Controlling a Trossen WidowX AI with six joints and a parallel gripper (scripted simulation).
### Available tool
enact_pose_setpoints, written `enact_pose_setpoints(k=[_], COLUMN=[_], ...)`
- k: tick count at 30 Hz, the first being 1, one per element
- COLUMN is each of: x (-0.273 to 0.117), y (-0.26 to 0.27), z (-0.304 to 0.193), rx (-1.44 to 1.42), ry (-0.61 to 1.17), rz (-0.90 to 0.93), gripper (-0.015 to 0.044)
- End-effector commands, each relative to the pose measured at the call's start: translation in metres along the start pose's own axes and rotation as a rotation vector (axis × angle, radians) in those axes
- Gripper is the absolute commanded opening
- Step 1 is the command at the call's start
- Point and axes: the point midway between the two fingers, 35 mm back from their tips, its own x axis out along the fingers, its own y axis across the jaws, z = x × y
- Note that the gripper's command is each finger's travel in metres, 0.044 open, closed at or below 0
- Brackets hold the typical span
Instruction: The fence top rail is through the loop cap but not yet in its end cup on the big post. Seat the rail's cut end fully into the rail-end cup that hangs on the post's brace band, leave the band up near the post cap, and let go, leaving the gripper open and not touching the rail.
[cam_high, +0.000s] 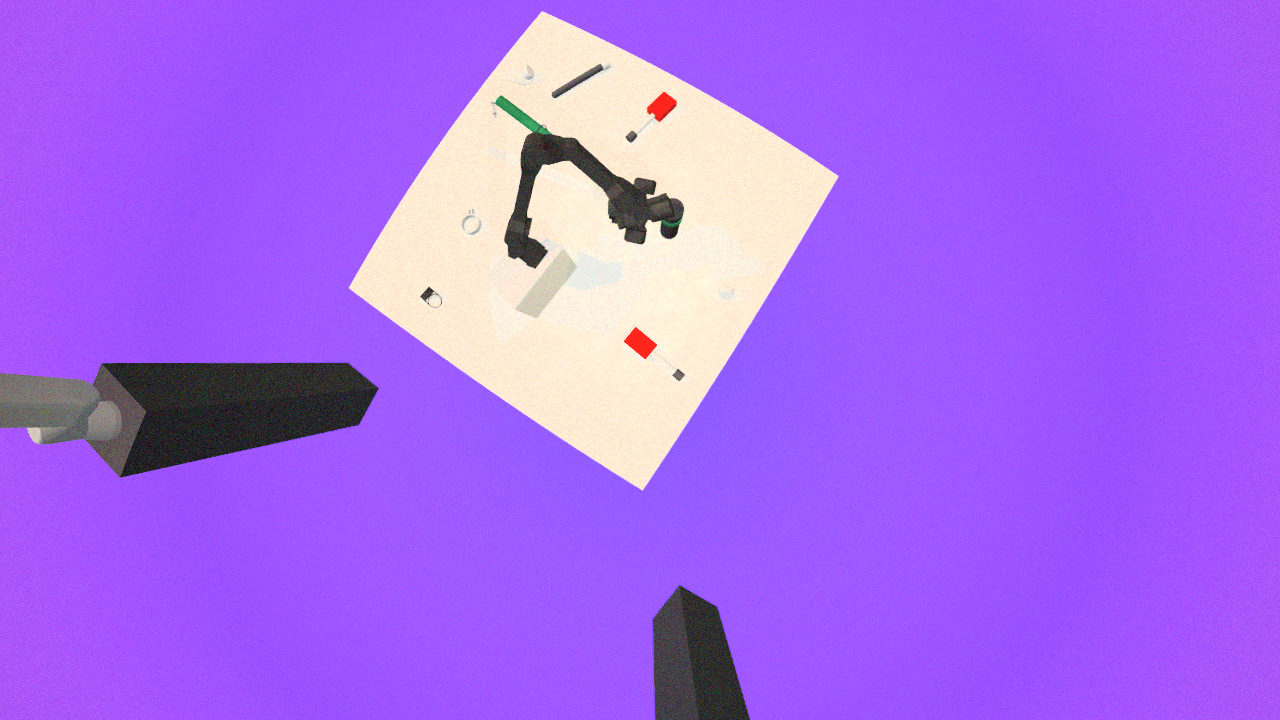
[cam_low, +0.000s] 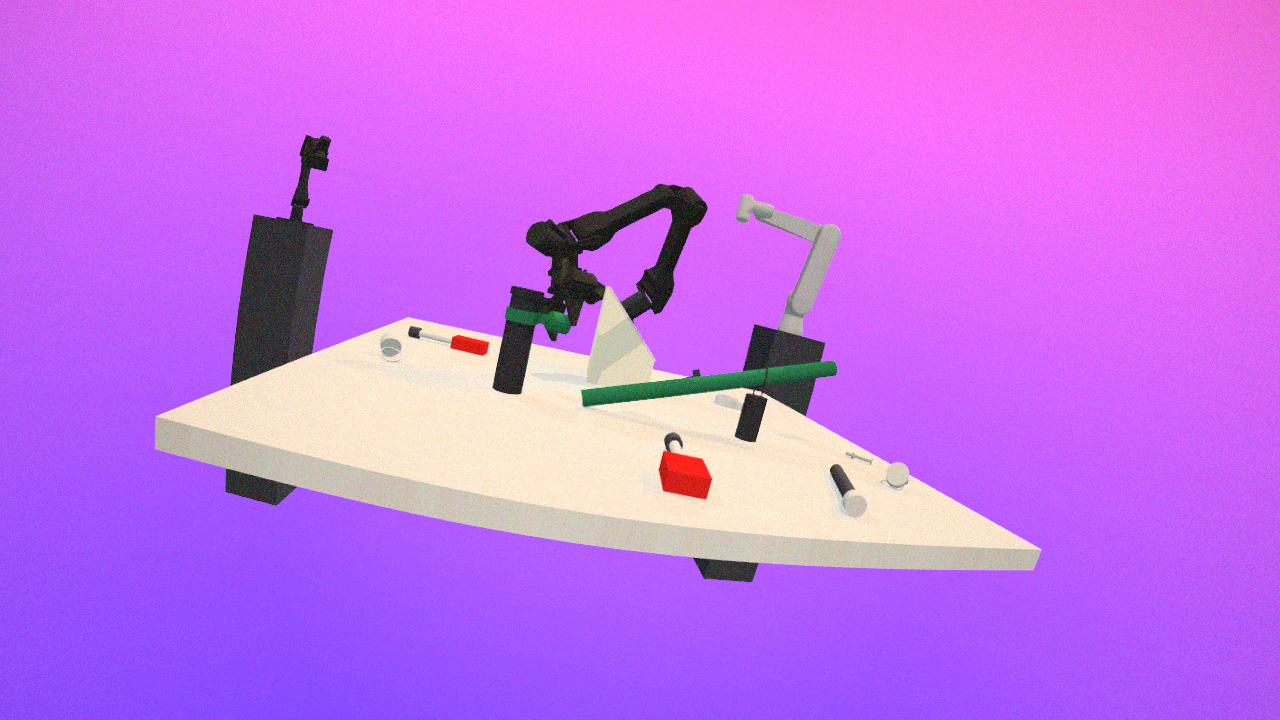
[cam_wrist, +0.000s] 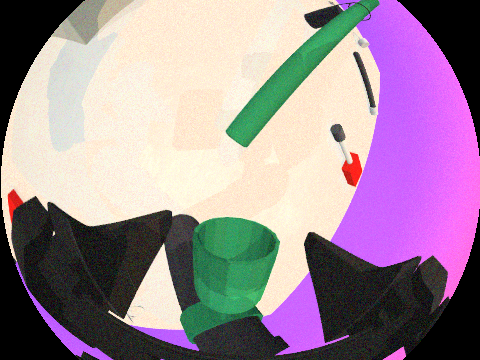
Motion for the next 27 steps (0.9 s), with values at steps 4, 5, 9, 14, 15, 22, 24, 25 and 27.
enact_pose_setpoints(k=[4,5,9,14,15,22,24,25,27], x=[0.0102,0.0105,0.0105,0.0105,0.0105,0.0110,0.0117,0.0121,0.0129], y=[0.0006,0.0006,0.0006,0.0006,0.0006,-0.0003,-0.0015,-0.0021,-0.0035], z=[0.0026,0.0027,0.0027,0.0027,0.0027,0.0027,0.0026,0.0026,0.0026], rx=[0.005,0.005,0.005,0.005,0.005,0.014,0.028,0.035,0.049], ry=[-0.008,-0.008,-0.008,-0.008,-0.008,-0.003,0.005,0.009,0.017], rz=[-0.005,-0.005,-0.005,-0.005,-0.005,-0.005,-0.004,-0.004,-0.005], gripper=[0.0440,0.0414,0.0309,0.0177,0.0151,0.0026,0.0000,0.0000,0.0000])
